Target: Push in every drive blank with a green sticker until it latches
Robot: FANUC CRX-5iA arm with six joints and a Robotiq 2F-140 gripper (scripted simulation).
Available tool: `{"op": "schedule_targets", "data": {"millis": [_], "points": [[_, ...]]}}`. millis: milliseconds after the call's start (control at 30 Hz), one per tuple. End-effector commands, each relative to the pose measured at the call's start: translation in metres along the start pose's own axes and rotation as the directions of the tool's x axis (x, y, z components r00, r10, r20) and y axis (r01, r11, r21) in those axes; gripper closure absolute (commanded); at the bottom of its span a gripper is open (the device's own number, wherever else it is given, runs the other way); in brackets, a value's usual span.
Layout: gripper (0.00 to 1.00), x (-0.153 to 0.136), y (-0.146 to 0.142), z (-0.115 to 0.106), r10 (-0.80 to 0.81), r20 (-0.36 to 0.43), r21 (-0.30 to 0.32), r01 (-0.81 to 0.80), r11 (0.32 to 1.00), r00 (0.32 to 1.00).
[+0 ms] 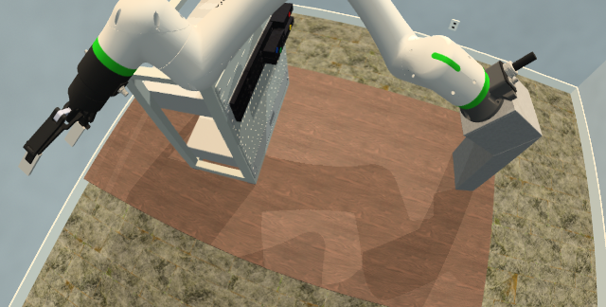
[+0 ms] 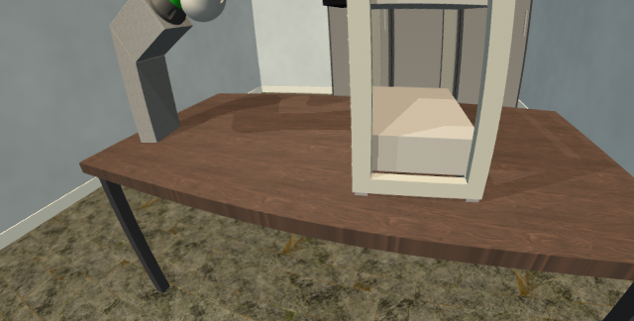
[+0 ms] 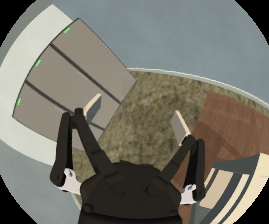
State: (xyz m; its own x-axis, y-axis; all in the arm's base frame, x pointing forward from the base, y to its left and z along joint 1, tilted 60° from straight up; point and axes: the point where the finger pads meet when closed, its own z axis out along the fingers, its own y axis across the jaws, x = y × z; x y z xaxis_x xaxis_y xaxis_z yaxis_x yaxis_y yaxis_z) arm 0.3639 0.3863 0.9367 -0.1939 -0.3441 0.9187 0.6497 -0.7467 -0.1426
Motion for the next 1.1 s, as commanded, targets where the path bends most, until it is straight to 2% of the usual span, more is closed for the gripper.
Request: {"op": "schedule_targets", "data": {"millis": [0, 300, 433, 500, 767, 1000, 1067], "points": [[0.00, 0.018, -0.006, -0.001, -0.014, -0.017, 0.017, 0.014, 1.000, 1.000], [0.00, 0.092, -0.029, -0.017, -0.075, -0.095, 0.075, 0.083, 0.994, 0.993], [0.00, 0.112, 0.004, -0.013, -0.053, -0.119, 0.016, 0.055, 0.998, 0.991], [0.00, 0.112, 0.004, -0.013, -0.053, -0.119, 0.016, 0.055, 0.998, 0.991], [0.00, 0.149, 0.080, -0.013, -0.006, -0.174, -0.114, -0.014, 0.993, 0.985], [0.00, 0.180, 0.147, -0.022, 0.027, -0.229, -0.223, -0.080, 0.971, 0.973], [0.00, 0.180, 0.147, -0.022, 0.027, -0.229, -0.223, -0.080, 0.971, 0.973]]}}
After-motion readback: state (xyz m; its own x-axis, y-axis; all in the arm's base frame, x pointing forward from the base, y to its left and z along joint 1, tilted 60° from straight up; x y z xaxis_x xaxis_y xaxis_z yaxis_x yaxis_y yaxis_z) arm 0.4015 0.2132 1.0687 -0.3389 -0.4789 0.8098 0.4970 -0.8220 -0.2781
